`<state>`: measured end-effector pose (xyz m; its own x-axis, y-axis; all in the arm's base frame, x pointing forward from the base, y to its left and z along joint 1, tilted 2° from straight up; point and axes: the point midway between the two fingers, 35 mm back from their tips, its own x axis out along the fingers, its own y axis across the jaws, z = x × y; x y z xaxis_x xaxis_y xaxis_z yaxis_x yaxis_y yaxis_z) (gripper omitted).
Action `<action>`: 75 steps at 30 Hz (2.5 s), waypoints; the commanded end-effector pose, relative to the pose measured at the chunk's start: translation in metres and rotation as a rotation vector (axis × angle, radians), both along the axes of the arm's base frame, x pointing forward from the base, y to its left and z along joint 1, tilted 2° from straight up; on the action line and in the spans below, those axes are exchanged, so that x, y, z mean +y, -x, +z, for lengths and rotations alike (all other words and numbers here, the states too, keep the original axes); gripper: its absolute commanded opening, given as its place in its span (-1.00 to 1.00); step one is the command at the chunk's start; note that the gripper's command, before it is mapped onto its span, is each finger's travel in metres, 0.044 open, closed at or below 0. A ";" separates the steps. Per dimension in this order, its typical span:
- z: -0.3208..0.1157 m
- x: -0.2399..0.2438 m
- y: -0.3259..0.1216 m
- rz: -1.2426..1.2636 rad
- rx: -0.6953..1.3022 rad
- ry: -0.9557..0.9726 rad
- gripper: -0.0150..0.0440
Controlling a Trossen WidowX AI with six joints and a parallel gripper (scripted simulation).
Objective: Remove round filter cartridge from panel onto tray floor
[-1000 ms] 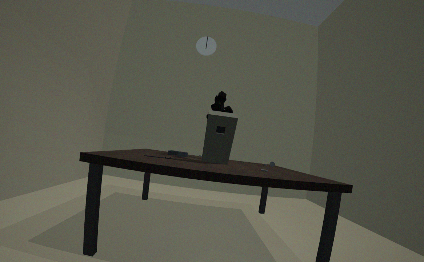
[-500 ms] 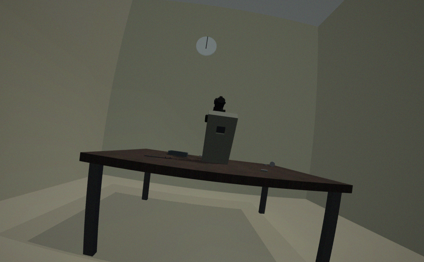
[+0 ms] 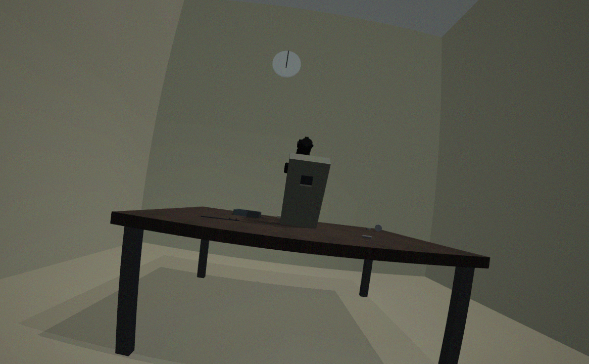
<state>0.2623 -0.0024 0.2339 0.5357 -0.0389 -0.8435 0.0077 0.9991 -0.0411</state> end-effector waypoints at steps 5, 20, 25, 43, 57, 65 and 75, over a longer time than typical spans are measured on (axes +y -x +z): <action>-0.015 0.000 -0.007 0.004 0.013 0.000 0.54; -0.027 -0.001 -0.013 0.004 0.013 0.000 0.54; -0.023 -0.001 -0.013 0.000 0.004 0.000 0.30; -0.006 0.000 -0.024 0.001 0.004 -0.001 -0.49; 0.044 0.002 -0.004 0.001 0.006 -0.002 -0.49; 0.074 0.004 0.016 0.001 0.008 -0.002 -0.49; 0.073 -0.019 0.013 0.002 0.018 0.001 -0.49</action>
<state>0.2474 -0.0132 0.3058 0.5209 -0.0397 -0.8527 0.0069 0.9991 -0.0423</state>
